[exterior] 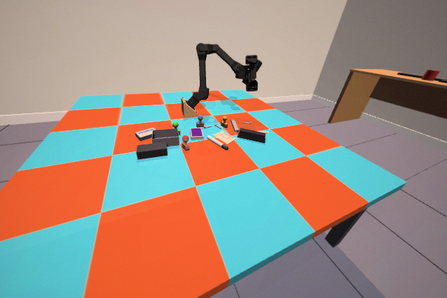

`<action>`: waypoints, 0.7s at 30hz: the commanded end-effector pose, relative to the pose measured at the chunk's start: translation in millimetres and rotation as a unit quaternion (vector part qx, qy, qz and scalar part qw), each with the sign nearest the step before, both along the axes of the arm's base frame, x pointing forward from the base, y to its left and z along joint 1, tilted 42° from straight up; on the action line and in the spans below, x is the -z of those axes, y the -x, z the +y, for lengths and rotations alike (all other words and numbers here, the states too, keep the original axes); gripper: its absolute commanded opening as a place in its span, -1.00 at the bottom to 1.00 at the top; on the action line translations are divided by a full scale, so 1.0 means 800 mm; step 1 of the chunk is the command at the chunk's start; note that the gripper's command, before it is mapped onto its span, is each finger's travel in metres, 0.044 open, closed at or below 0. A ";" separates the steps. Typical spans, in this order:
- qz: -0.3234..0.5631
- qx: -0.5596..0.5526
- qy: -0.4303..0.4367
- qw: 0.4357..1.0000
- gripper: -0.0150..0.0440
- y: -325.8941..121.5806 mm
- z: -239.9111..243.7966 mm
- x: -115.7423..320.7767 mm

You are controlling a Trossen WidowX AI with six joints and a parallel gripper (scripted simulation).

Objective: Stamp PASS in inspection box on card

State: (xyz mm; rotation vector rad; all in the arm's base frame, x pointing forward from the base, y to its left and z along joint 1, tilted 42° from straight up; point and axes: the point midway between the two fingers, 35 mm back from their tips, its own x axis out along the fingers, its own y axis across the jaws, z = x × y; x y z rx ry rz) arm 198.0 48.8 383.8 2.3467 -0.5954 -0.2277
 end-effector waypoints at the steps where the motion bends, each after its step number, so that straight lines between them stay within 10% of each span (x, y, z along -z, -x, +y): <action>1: 0.001 -0.001 0.004 1.000 0.78 -0.002 0.001 0.000; 7: 0.119 -0.015 0.235 0.965 0.28 -0.063 0.021 0.017; 21: 0.498 -0.160 0.611 0.594 0.28 -0.208 -0.041 0.177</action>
